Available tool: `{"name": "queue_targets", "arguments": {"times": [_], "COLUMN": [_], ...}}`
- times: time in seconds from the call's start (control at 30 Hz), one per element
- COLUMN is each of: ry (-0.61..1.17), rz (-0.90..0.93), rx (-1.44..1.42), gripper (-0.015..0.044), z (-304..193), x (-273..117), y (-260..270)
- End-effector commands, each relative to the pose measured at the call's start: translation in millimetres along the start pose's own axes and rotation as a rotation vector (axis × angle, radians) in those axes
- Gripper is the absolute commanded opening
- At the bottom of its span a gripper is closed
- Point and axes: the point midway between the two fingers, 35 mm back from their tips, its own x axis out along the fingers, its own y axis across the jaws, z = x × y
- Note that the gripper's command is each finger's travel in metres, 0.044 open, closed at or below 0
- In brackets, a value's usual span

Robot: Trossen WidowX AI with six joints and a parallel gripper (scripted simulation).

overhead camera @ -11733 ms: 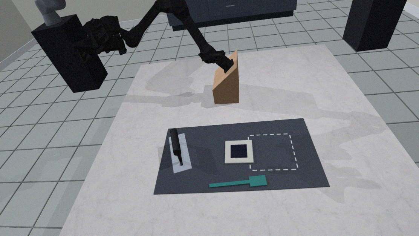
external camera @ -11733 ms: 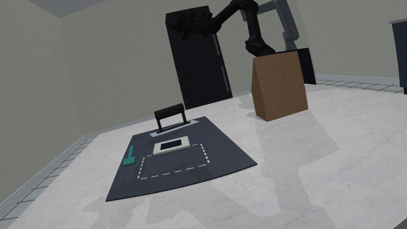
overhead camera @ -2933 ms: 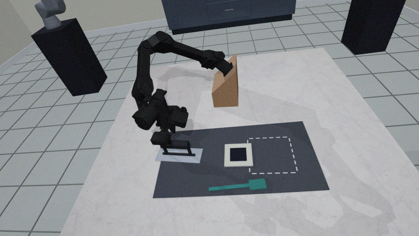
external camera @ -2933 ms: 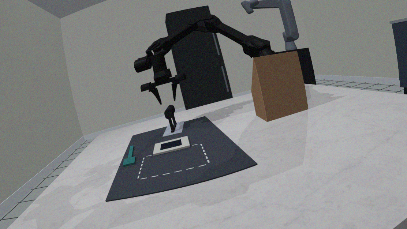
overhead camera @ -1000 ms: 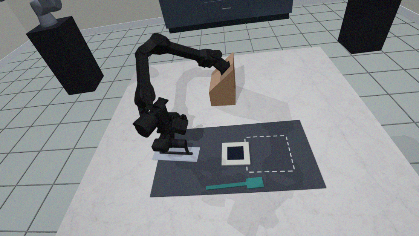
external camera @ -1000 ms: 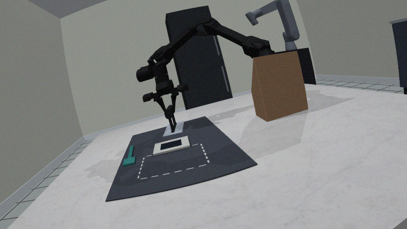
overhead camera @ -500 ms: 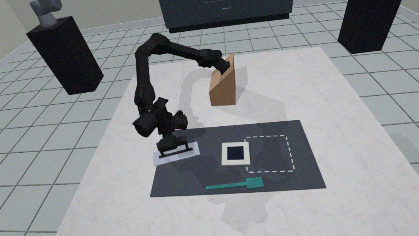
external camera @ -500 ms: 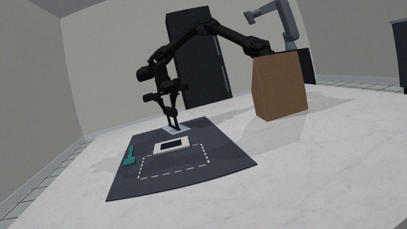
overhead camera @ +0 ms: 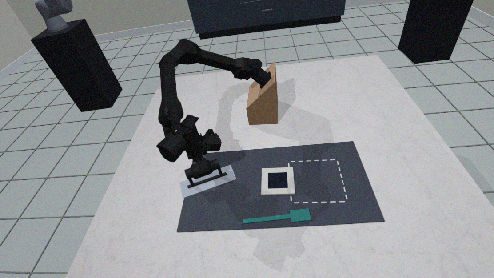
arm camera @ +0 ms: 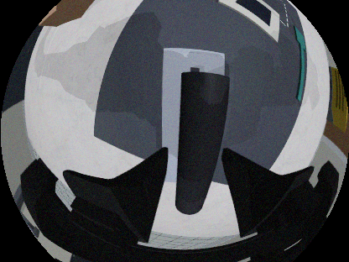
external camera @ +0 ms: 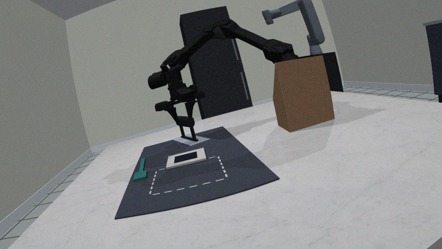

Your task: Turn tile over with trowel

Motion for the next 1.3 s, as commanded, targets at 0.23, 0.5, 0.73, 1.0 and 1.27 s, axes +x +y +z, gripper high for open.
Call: {"name": "queue_targets", "arguments": {"times": [0.23, 0.5, 0.73, 1.0, 1.27], "ry": [-0.002, -0.002, -0.002, -0.007, -0.010], "rz": [0.001, 0.001, 0.000, -0.002, -0.005], "rx": [-0.008, -0.008, -0.009, -0.014, 0.003], "gripper": [0.0270, 0.0270, 0.0270, 0.0296, 0.0300], "z": [1, 1, 2, 3, 3], "x": [0, 0, -44, -43, -55], "y": [0, 0, 2, 1, 2]}}
